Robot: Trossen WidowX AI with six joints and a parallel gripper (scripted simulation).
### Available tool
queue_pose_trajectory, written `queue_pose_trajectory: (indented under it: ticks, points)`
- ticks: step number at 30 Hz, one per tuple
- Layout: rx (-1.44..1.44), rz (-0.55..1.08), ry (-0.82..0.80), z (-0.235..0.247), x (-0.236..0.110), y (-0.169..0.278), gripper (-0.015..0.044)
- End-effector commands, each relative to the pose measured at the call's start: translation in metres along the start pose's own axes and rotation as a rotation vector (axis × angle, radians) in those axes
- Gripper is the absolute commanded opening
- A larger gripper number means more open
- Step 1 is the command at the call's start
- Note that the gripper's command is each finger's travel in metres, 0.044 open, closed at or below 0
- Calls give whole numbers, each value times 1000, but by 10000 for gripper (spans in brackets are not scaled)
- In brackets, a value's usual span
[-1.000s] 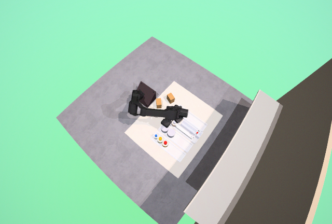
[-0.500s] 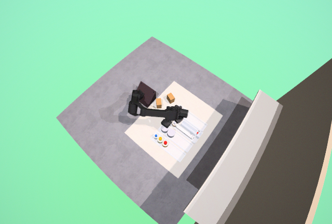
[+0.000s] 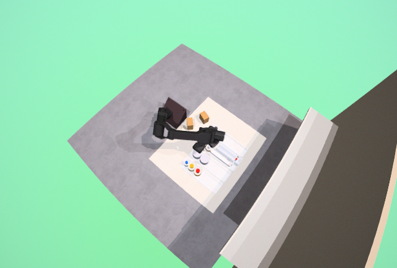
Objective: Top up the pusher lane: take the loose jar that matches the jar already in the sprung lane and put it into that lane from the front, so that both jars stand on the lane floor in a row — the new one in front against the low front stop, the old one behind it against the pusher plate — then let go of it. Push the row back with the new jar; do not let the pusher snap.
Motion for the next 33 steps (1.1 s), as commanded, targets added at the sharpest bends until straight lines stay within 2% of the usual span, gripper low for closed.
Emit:
queue_pose_trajectory:
  ticks: [1, 33]
  points:
    - [19, -20, 8, -3, 4, -6, 0]
    - [19, -20, 9, -3, 16, -4, 0]
Point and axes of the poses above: the point midway between the two fingers, 35 mm back from their tips, its own x axis out along the fingers, its own z axis across the jaws, y = z × x, the point moved 1 cm from there along -x, back along the fingers, and after that the axes turned 8 degrees about x, right-handed, at the moved point
